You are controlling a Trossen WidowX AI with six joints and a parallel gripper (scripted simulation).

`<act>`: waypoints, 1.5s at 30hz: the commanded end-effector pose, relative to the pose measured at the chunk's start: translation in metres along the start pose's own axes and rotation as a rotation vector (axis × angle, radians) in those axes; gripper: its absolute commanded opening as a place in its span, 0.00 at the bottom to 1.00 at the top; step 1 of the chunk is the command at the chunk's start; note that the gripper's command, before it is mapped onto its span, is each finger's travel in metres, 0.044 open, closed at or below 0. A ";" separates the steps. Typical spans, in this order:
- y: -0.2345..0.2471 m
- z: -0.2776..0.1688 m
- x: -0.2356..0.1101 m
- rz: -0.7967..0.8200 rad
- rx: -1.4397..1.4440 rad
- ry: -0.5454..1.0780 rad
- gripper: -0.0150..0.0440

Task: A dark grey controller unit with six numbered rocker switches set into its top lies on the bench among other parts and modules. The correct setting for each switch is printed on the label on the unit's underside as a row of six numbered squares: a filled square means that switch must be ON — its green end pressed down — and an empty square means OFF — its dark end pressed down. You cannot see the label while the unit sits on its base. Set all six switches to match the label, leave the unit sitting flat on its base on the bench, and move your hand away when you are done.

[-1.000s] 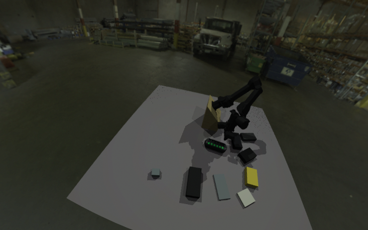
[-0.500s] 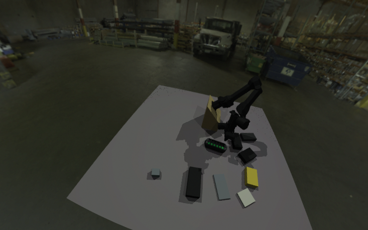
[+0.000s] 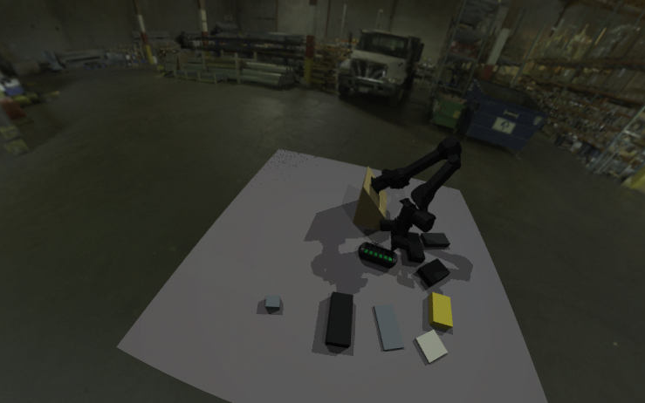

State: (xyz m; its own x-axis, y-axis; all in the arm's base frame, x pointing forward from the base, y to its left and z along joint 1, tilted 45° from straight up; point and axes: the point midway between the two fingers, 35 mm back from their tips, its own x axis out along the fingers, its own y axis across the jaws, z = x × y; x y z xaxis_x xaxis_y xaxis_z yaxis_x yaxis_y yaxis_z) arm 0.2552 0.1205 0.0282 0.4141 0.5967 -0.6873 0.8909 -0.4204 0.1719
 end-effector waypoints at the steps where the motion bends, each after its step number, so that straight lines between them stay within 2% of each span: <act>1: -0.006 0.004 0.008 -0.005 0.008 -0.009 0.25; 12: -0.012 0.003 0.023 -0.004 0.012 -0.003 0.25; 45: -0.001 0.003 0.027 -0.003 0.011 -0.003 0.25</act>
State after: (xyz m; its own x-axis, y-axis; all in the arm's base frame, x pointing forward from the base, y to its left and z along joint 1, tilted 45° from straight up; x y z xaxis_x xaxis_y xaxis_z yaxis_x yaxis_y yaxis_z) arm 0.2619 0.1345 0.0066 0.4124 0.5917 -0.6927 0.8881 -0.4306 0.1610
